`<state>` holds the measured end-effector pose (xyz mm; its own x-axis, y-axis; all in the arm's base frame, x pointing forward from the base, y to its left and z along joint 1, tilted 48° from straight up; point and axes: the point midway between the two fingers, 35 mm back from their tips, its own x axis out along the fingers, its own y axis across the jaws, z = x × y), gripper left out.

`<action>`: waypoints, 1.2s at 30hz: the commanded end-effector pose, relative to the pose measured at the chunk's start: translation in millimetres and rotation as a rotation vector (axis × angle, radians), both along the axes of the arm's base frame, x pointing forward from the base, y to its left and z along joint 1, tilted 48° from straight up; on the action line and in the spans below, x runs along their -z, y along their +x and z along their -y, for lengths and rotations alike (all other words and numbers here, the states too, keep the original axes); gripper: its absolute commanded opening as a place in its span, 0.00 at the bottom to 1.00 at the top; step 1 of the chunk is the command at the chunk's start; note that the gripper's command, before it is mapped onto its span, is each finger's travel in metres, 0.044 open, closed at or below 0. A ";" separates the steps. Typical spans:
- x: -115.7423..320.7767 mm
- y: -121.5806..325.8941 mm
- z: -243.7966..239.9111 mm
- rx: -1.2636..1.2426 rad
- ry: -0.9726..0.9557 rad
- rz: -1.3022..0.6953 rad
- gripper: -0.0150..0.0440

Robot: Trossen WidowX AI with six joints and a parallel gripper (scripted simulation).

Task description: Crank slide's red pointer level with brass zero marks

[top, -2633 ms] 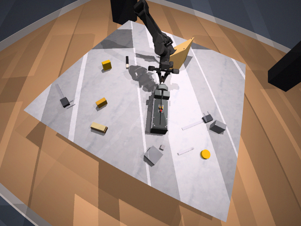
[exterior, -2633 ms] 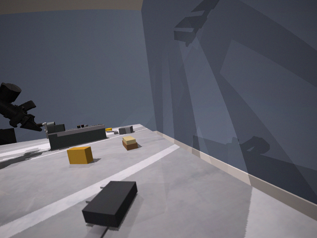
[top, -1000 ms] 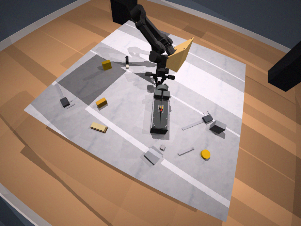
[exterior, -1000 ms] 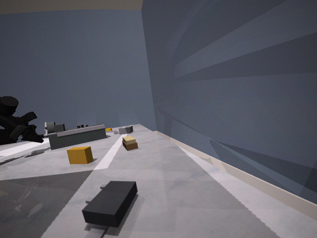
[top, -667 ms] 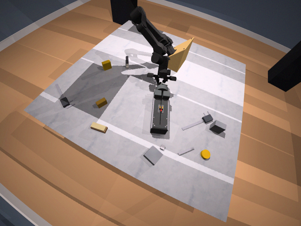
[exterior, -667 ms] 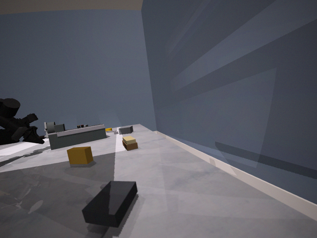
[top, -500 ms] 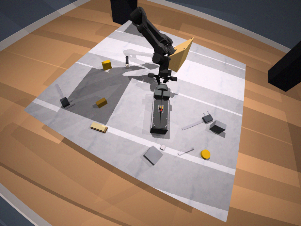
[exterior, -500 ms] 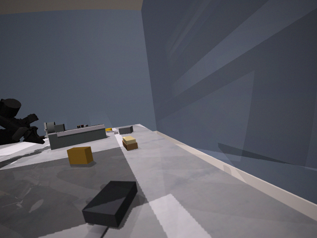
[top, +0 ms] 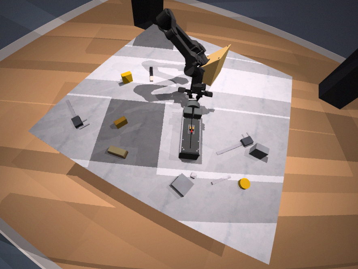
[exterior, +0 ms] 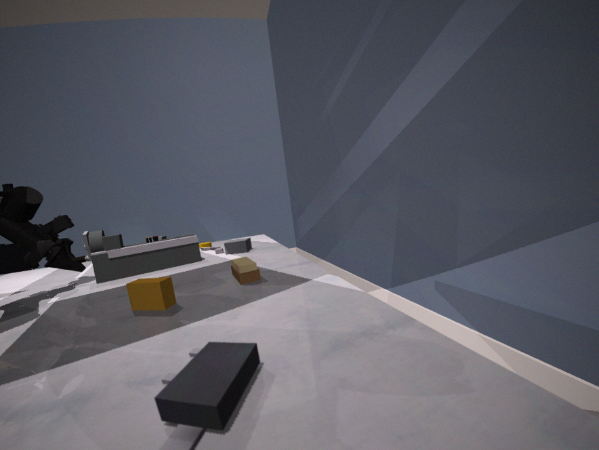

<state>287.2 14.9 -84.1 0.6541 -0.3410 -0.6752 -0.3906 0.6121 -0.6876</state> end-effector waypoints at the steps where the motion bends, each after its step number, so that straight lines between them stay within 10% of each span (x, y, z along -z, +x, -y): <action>1: 4.8 -3.9 -7.0 -0.020 0.006 -0.016 0.25; 36: -9.0 -10.1 -42.5 -0.020 0.009 -0.016 0.25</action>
<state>277.7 51.0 -79.7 0.6435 -0.3290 -0.6911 -0.4090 0.6154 -0.6738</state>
